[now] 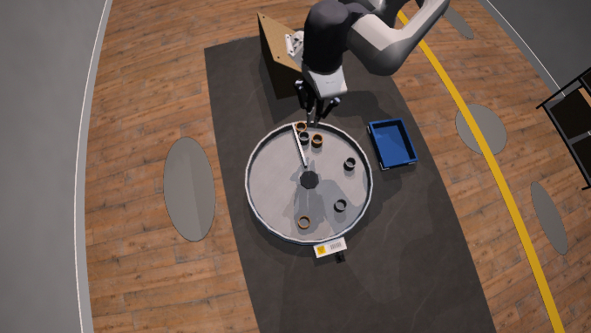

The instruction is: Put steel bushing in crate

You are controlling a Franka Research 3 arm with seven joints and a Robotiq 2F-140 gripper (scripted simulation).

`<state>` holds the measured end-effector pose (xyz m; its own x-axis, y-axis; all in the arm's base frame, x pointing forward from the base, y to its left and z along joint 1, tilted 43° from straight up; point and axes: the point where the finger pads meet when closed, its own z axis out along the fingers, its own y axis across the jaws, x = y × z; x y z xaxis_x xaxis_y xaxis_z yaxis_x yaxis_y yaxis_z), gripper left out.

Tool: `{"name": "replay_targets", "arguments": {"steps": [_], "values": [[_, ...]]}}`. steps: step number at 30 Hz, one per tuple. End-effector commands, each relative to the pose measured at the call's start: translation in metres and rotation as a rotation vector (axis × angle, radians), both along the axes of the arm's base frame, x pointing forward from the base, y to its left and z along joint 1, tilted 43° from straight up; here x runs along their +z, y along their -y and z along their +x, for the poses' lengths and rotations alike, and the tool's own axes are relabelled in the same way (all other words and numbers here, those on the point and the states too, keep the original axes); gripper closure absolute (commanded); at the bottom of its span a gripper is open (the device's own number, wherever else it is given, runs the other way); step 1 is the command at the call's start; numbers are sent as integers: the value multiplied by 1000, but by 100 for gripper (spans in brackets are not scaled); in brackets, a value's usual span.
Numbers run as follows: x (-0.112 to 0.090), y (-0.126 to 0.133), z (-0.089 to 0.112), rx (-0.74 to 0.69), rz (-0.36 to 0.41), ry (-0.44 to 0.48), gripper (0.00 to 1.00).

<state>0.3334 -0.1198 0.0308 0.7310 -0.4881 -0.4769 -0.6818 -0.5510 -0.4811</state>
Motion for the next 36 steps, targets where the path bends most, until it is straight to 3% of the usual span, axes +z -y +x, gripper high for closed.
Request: {"name": "replay_targets", "arguments": {"steps": [1, 36], "values": [[-1, 0, 0, -8, -1, -7, 90], [-1, 0, 0, -8, -1, -7, 90]]}}
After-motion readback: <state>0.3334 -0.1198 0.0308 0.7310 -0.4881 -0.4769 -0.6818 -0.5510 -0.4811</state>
